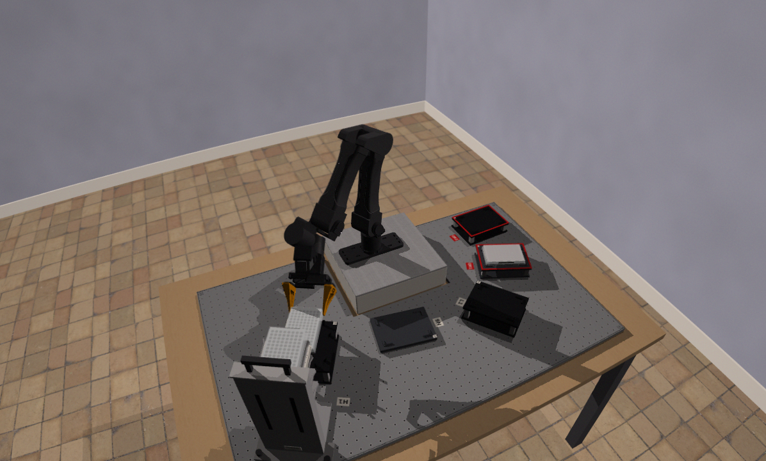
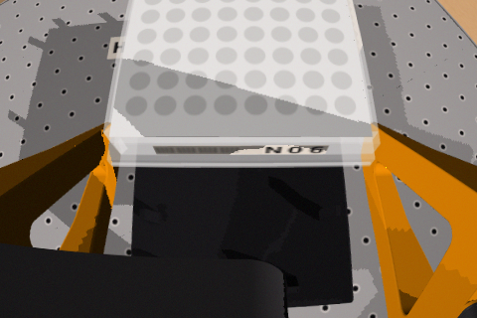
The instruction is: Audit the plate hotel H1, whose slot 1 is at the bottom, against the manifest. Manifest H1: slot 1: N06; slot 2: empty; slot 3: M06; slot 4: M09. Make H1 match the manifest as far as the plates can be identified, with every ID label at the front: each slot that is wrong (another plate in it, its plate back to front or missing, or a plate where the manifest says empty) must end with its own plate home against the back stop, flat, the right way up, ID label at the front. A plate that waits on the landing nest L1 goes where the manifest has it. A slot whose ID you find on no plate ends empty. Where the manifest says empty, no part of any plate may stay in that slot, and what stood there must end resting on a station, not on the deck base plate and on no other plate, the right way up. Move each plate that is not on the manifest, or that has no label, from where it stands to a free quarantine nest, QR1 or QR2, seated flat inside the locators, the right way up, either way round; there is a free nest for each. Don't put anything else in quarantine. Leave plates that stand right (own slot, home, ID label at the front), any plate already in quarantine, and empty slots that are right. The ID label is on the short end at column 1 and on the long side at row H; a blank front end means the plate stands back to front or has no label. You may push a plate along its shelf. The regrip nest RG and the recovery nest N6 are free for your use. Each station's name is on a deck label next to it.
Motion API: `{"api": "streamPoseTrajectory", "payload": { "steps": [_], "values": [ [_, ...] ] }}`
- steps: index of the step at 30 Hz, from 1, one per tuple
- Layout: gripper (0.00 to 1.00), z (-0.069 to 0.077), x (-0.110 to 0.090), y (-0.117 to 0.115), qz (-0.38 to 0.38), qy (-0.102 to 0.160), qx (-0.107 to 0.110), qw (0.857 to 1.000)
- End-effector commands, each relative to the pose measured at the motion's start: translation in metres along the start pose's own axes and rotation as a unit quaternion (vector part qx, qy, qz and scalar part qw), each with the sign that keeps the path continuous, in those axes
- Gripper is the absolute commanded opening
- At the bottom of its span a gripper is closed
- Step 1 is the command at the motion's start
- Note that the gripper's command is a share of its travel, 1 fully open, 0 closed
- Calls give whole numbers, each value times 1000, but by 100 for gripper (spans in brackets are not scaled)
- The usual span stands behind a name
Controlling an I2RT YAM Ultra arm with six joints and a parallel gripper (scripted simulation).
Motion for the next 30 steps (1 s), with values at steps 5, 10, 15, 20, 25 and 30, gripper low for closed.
{"api": "streamPoseTrajectory", "payload": {
  "steps": [5,10,15,20,25,30],
  "values": [
    [86,14,2,1,10,-15,6,1000],
    [86,16,14,-1,22,-35,4,999],
    [86,6,-10,0,9,-6,12,1000],
    [86,2,-11,-1,12,-12,12,1000],
    [86,0,-21,-2,8,-6,13,1000],
    [86,-2,-22,-3,9,-8,13,1000]
  ]
}}
Point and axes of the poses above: the point where the finger pads meet when closed, its own z axis back along the fingers, its own y axis across the jaws, x = y × z, the point moved 8 cm from there along z, back along the fingers, and after that the axes turned 13 degrees about -z, right-handed, at the moved point
